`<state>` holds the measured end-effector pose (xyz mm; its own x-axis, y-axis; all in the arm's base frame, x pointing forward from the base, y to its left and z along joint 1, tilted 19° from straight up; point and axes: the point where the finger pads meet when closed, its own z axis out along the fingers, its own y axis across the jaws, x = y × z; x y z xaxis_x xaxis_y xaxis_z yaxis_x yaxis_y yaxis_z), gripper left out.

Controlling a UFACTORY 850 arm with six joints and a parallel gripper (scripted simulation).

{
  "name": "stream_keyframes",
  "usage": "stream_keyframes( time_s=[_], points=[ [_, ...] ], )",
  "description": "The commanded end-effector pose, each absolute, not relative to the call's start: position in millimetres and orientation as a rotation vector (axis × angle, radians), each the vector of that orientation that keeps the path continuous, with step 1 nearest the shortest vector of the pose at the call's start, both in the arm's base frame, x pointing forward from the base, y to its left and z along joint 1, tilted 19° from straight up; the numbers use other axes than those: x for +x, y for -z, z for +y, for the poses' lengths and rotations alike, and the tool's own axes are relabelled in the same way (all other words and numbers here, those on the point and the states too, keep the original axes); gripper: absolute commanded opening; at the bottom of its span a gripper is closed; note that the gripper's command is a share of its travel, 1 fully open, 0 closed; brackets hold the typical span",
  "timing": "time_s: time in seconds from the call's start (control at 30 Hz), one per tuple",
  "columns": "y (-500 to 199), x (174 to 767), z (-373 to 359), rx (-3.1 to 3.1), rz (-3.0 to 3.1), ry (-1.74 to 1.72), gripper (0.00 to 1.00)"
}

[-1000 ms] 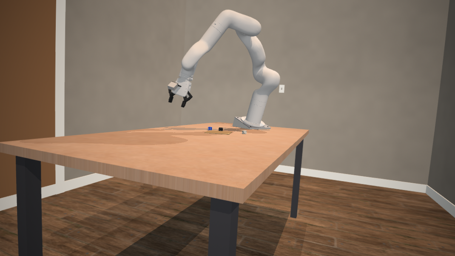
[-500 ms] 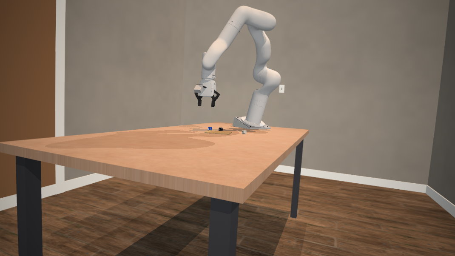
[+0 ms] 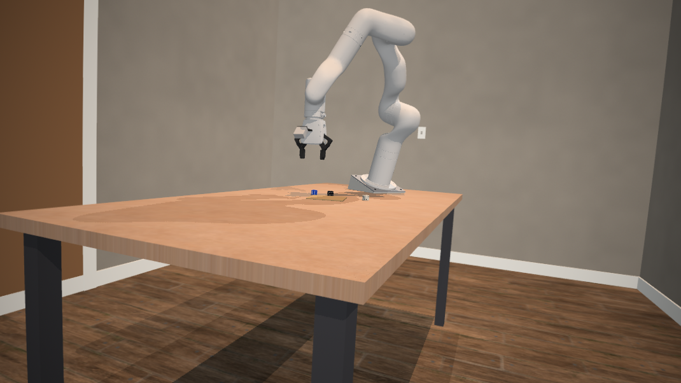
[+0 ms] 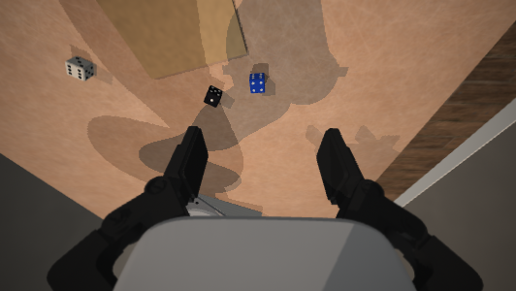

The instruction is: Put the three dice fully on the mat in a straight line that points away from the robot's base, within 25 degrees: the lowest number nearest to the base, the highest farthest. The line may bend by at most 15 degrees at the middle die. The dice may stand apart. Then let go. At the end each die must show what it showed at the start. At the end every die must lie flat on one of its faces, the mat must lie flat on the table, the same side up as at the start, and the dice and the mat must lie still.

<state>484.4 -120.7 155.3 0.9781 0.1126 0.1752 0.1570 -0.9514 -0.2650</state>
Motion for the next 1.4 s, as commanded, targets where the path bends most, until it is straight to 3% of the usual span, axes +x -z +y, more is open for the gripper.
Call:
stream_keyframes(
  time_s=[0.0, 0.6, 1.37],
  points=[
    [-154.0, 485.3, -120.4, -2.845, -0.198, 0.231, 1.0],
    [-58.1, 499.1, -89.1, -2.845, -0.198, 0.231, 1.0],
    [-52.7, 499.9, -87.4, -2.845, -0.198, 0.231, 1.0]
  ],
)
